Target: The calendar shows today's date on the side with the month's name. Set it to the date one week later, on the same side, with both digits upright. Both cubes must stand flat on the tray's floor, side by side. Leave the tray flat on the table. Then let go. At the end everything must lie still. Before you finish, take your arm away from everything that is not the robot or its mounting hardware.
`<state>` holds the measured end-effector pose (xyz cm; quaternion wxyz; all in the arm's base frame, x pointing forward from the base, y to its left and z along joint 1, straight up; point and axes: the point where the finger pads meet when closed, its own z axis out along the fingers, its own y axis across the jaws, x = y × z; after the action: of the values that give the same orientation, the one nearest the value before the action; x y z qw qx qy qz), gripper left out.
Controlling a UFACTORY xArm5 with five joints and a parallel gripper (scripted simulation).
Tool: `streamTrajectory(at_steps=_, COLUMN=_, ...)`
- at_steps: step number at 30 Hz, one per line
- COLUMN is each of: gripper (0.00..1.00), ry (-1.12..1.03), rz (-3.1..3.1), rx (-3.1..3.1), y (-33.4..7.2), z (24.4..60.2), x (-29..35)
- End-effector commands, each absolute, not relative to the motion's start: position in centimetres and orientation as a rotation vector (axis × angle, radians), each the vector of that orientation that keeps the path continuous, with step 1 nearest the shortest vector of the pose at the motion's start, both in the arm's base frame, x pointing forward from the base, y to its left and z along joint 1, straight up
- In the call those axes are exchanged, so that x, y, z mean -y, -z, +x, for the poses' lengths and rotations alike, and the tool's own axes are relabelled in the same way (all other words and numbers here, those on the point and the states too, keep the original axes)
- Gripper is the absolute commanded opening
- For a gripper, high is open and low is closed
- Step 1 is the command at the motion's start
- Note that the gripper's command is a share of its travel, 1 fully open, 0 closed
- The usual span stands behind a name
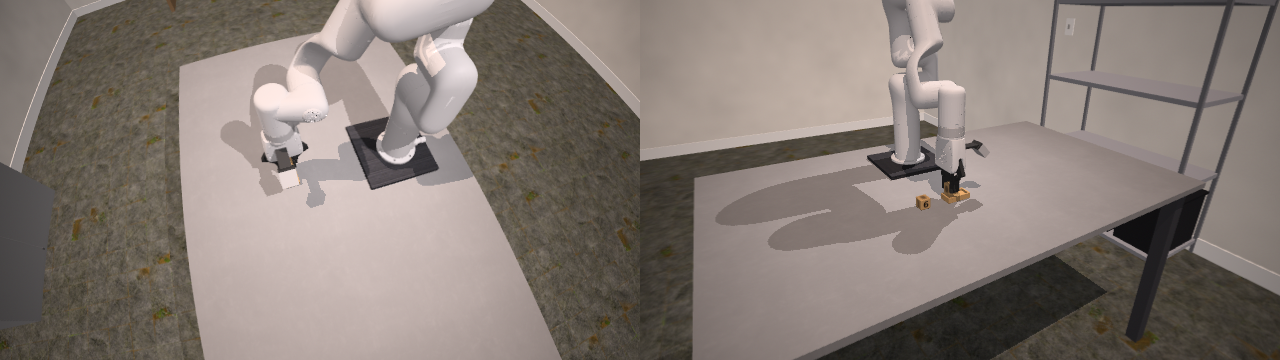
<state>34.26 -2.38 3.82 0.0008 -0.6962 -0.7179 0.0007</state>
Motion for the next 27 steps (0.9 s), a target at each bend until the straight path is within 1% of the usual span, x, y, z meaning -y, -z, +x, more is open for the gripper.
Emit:
streamTrajectory(at_steps=1, gripper=0.29, ry=0.001, rz=-2.188, rx=2.256, y=-3.91, z=34.38, x=2.38)
streamTrajectory(at_steps=27, gripper=0.29, ry=0.001, rz=-2.19, rx=2.254, y=-3.3, z=34.37, x=2.38)
